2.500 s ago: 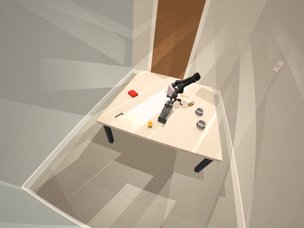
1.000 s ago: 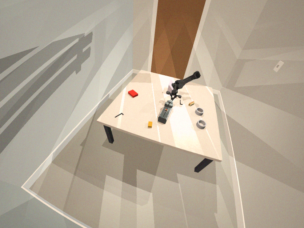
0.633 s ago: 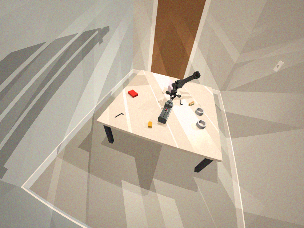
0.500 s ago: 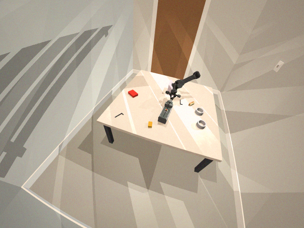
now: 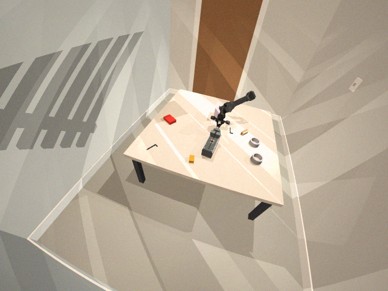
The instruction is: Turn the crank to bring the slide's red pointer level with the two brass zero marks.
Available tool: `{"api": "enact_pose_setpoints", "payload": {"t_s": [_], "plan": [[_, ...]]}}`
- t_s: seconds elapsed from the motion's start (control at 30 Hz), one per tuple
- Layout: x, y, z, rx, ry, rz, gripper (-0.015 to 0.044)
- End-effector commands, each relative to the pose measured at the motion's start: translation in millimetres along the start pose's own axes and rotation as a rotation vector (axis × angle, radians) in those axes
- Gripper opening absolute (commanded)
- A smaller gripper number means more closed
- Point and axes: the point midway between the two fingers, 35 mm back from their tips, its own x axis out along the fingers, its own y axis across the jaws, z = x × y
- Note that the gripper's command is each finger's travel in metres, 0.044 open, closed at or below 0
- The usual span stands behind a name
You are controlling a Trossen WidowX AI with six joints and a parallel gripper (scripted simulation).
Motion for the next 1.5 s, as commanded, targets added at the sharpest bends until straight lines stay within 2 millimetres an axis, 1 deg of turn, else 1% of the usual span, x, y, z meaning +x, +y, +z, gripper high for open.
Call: {"api": "enact_pose_setpoints", "payload": {"t_s": [0.0,0.5,0.97,1.23,1.47], "plan": [[1,-9,-1,0.013,-0.002,-0.025,0.0000],[6,-18,-6,0.013,-0.002,-0.025,0.0000],[17,-26,-17,0.013,-0.002,-0.025,0.0000],[25,-26,-26,0.014,-0.002,-0.024,0.0000],[33,-21,-33,0.015,-0.002,-0.024,0.0000]]}}
